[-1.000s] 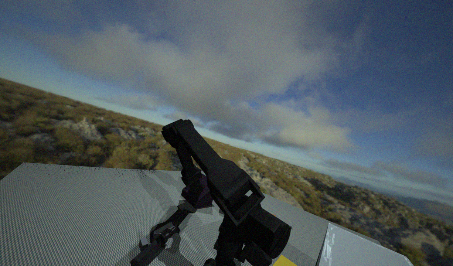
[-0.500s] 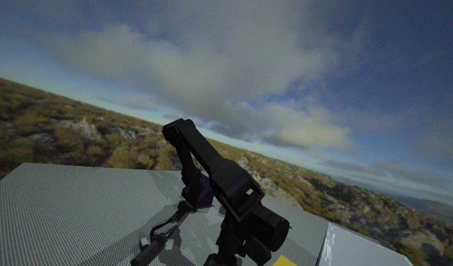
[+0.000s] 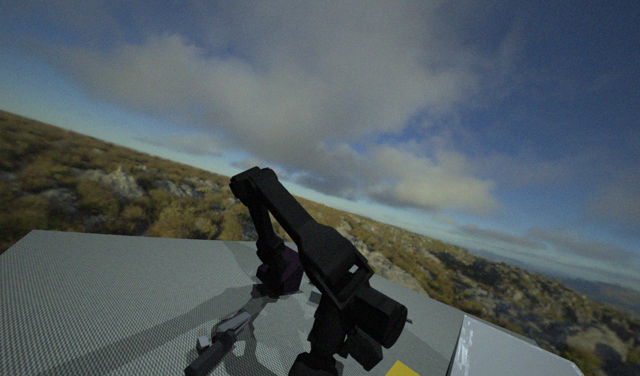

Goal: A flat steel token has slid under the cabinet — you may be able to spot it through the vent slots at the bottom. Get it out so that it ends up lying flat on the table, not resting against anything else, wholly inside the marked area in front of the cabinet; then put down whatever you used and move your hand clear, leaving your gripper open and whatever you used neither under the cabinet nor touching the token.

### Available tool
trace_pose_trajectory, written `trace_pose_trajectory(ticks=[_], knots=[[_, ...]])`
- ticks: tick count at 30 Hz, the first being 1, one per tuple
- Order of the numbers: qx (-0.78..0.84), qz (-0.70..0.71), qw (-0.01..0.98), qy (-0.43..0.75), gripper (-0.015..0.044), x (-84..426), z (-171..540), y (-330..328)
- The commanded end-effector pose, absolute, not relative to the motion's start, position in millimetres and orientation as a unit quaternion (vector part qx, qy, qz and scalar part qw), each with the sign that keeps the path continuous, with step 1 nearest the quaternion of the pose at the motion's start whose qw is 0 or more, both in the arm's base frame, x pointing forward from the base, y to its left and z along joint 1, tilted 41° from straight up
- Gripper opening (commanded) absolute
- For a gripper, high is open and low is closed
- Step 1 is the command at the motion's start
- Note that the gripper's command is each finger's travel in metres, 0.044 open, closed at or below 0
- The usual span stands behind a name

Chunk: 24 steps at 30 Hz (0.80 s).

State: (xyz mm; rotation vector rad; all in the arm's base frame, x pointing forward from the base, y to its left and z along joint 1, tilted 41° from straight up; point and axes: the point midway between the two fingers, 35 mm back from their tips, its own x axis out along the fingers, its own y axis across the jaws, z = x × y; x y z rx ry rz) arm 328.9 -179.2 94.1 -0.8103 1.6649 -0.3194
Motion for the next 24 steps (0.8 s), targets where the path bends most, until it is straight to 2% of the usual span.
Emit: trace_pose_trajectory(ticks=[1, 24], knots=[[-0.346, -0.132, 0.590, 0.717, 0.0000, 326, 88, -174], [-0.346, -0.131, 0.590, 0.718, 0.0000, 319, 77, -161]])
